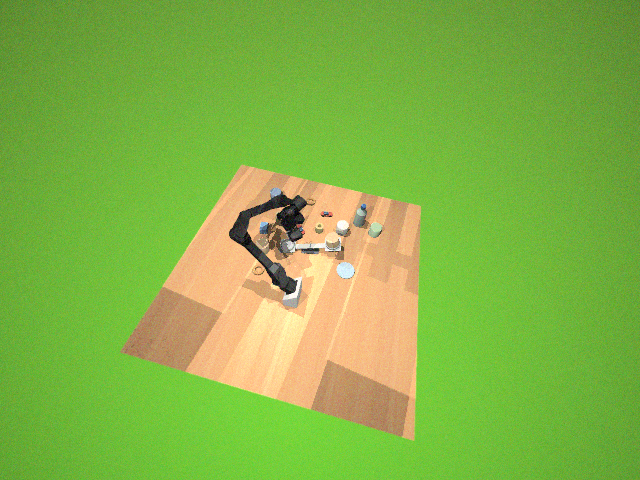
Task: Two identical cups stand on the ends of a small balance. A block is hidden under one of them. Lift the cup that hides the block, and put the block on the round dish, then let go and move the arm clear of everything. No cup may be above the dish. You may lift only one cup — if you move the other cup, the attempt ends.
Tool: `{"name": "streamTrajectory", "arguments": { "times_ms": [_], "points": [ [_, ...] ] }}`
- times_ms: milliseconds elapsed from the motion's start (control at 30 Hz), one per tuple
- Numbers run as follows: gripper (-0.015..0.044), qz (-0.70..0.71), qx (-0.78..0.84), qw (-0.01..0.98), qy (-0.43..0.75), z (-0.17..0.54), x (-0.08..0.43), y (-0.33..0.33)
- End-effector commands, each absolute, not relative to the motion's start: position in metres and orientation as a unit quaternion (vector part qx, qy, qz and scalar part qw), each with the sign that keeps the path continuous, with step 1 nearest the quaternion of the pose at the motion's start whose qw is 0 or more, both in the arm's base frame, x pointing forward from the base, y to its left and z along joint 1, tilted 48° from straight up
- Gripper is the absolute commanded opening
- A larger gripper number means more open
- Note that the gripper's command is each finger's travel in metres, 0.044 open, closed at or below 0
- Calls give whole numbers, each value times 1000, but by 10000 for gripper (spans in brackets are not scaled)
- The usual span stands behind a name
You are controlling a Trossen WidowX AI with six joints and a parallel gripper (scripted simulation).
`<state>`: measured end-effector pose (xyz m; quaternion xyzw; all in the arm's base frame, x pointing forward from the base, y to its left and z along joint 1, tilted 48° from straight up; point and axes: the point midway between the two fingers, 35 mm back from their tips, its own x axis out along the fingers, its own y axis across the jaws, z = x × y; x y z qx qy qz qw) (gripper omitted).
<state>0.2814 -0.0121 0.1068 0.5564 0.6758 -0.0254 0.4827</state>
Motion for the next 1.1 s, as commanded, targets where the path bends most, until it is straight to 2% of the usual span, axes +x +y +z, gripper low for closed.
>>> {"name": "streamTrajectory", "arguments": {
  "times_ms": [0,533,1067],
  "points": [
    [0,-33,555,488,673,94,286,-29],
    [0,-60,558,506,655,33,289,-104],
    [0,-86,562,506,649,-41,261,-171]
  ]
}}
